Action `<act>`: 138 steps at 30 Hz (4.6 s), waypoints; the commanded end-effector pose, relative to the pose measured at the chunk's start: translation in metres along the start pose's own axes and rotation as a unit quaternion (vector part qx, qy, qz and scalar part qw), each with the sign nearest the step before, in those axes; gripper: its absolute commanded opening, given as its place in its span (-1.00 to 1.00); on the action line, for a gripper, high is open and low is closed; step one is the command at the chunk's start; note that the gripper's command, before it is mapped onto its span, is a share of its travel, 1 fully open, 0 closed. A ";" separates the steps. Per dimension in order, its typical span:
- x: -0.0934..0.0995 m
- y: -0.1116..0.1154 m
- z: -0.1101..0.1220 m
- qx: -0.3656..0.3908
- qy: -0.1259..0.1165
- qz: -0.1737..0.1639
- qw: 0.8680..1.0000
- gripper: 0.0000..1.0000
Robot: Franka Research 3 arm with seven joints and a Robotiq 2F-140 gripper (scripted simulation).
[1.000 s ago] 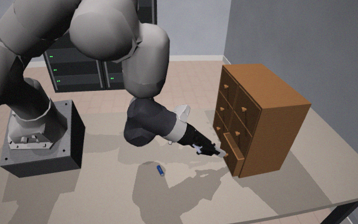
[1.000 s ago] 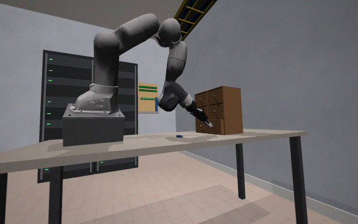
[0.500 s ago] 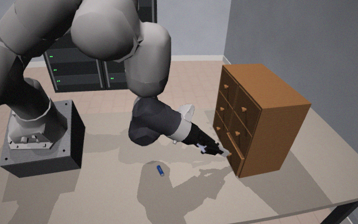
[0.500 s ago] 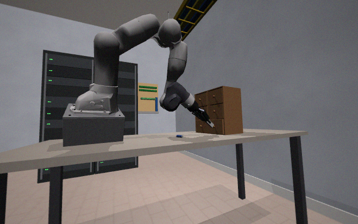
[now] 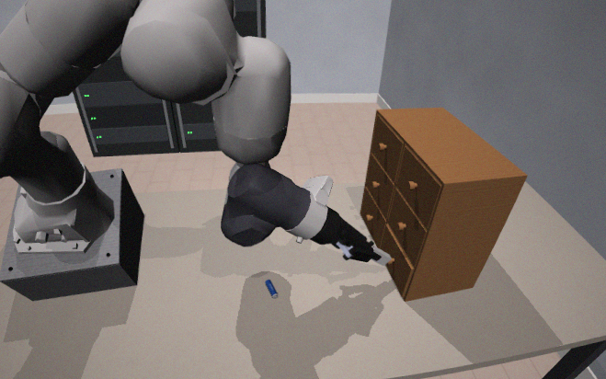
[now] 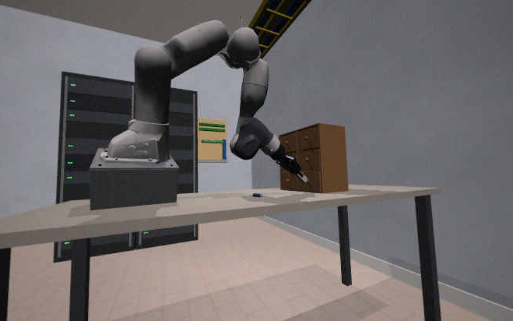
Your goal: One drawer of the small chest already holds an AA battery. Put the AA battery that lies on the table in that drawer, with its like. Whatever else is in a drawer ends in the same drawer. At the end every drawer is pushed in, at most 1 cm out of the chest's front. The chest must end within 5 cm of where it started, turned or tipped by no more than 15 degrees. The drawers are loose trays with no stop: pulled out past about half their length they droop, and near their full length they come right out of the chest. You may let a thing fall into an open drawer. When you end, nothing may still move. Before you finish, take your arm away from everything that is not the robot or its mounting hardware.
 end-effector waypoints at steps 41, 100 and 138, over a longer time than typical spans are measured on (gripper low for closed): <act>-0.002 0.003 -0.001 0.000 0.000 -0.005 1.000 -1.00; 0.151 -0.034 -0.010 0.000 0.000 -0.005 1.000 -1.00; 0.161 -0.059 -0.091 -0.036 -0.096 -0.181 0.978 -1.00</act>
Point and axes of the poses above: the point where the finger pads meet when closed, its own x axis back along the fingers, its own z axis across the jaws, y = z × x, the point moved 5 cm from there along x, back along the fingers, and after that the axes turned 14 degrees about -x, right-handed, at the moved point
